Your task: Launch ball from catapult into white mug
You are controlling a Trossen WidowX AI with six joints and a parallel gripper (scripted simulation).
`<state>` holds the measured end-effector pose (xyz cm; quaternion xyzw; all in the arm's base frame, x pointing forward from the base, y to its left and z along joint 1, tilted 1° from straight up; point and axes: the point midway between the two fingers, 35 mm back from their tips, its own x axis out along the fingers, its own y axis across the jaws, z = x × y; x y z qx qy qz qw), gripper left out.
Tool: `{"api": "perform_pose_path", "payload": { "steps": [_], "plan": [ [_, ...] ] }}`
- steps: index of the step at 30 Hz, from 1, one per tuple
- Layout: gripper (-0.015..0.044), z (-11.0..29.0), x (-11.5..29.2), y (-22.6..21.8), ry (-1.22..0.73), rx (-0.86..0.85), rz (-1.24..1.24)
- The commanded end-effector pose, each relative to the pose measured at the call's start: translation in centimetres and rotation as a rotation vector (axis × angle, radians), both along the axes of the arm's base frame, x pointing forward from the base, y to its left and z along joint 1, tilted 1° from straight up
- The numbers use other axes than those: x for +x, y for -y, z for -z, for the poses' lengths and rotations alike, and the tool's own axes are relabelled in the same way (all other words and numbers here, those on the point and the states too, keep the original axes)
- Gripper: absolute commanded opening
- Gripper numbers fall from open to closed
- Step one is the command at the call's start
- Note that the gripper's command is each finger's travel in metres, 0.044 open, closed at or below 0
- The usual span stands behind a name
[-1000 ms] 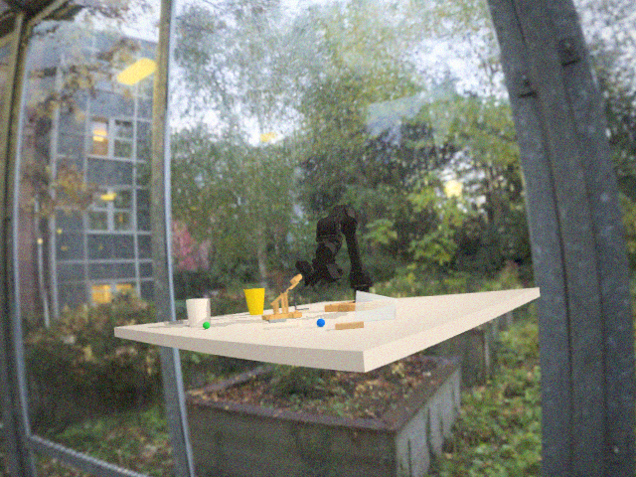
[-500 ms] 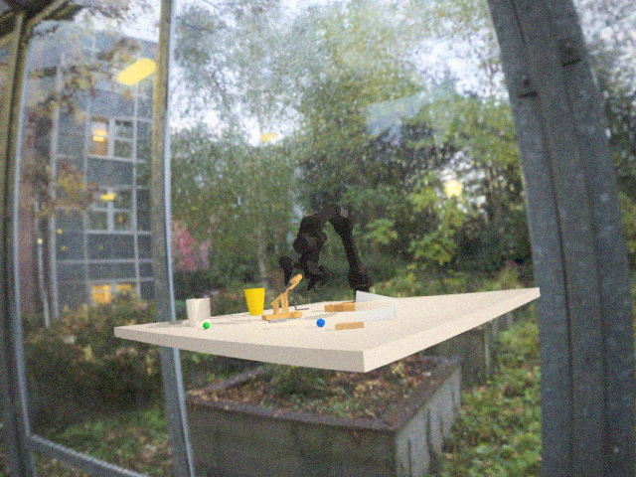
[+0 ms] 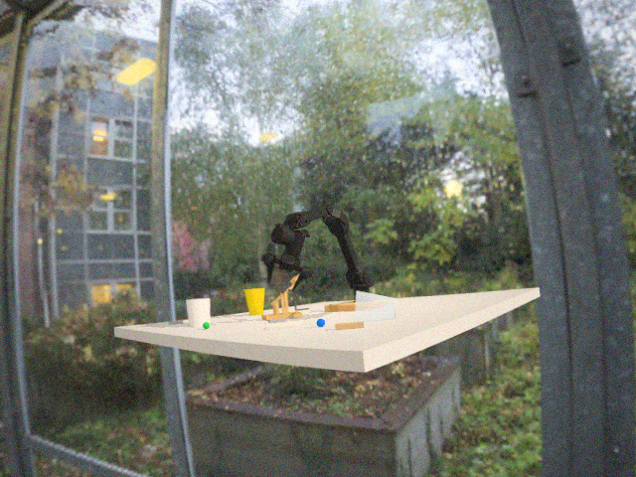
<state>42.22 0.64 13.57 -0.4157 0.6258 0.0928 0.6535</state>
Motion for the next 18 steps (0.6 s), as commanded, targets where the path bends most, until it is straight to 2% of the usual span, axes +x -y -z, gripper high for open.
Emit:
{"api": "perform_pose_path", "payload": {
  "steps": [1,18],
  "plan": [
    [0.0440,-0.9,1.7,1.2,0.102,0.073,0.103],
    [0.0440,-4.7,6.7,7.3,0.447,0.330,0.464]
  ]
}}
